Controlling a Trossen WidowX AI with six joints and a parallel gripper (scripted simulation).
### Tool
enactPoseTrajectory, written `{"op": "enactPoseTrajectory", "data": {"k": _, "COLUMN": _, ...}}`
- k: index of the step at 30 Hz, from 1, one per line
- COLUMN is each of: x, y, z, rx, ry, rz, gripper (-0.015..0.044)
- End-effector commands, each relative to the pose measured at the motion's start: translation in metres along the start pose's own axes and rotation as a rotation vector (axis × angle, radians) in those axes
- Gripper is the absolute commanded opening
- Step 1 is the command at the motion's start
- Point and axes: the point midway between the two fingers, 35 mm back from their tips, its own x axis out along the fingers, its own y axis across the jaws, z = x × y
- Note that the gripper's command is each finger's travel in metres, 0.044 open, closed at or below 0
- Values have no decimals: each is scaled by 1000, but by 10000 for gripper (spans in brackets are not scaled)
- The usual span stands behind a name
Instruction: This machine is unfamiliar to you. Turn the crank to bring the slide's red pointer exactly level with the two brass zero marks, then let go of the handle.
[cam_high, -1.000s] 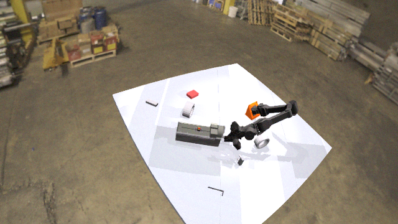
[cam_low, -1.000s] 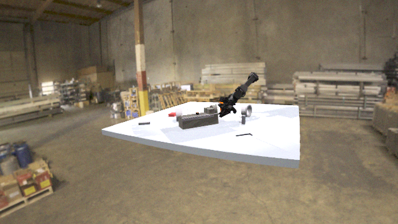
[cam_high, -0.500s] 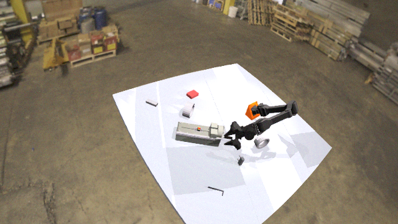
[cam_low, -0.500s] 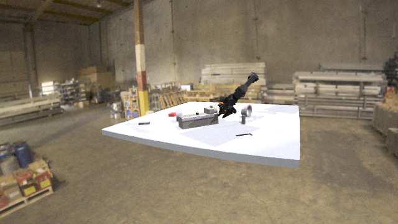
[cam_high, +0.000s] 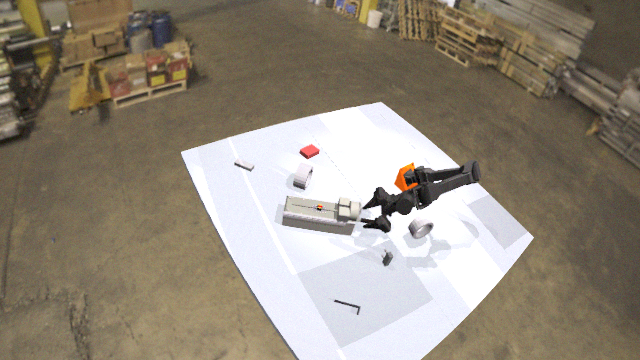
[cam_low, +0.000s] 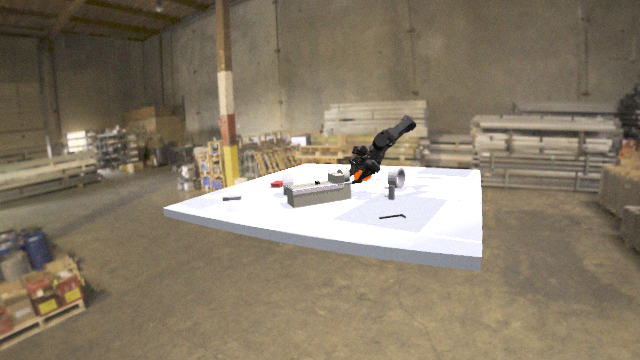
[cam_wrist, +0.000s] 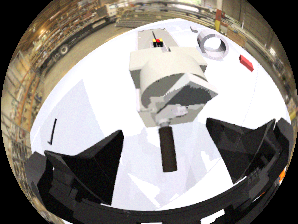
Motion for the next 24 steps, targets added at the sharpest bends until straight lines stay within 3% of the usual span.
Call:
{"op": "enactPoseTrajectory", "data": {"k": 1, "x": -9, "y": 1, "z": 9, "rx": -6, "ry": 7, "rz": -2, "gripper": 440}}
{"op": "enactPoseTrajectory", "data": {"k": 16, "x": -81, "y": -1, "z": 84, "rx": -3, "ry": 3, "rz": -10, "gripper": 440}}
{"op": "enactPoseTrajectory", "data": {"k": 24, "x": -56, "y": -6, "z": 108, "rx": -135, "ry": 52, "rz": 68, "gripper": 440}}
